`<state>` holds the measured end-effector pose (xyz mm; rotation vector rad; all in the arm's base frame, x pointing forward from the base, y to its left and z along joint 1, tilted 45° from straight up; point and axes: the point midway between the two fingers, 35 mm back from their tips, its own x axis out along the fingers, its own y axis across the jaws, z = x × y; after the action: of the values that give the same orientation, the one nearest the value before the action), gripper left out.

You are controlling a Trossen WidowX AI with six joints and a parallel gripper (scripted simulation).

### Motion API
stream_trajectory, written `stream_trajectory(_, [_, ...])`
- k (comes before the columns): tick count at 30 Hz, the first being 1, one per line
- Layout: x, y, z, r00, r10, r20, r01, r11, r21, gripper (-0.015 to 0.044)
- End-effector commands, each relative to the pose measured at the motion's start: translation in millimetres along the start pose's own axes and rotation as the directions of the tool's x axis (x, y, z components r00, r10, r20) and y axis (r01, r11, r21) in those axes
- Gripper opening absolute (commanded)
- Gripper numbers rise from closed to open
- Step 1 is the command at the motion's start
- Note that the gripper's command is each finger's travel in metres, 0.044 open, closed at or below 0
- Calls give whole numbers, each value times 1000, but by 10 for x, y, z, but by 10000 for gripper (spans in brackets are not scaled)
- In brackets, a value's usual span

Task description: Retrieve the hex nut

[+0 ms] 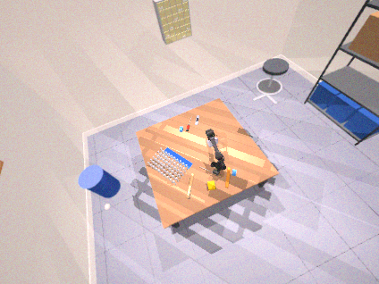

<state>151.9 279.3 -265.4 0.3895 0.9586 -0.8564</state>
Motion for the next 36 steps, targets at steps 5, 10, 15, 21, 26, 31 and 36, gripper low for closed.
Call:
stream_trajectory(5, [122, -55, 13, 1000, 2, 3, -2, 1000, -5, 280])
stream_trajectory(10, [193, -90, 17, 1000, 2, 3, -2, 1000, -4, 280])
stream_trajectory(15, [264, -126, 22, 1000, 2, 3, -2, 1000, -4, 280])
stream_trajectory(21, [347, -172, 30, 1000, 2, 4, -2, 1000, -4, 280])
stream_trajectory(26, [367, -183, 32, 1000, 2, 4, -2, 1000, -4, 228])
stream_trajectory(31, [367, -183, 32, 1000, 2, 4, -2, 1000, -4, 175])
stream_trajectory(36, [352, -176, 31, 1000, 2, 4, -2, 1000, -3, 122])
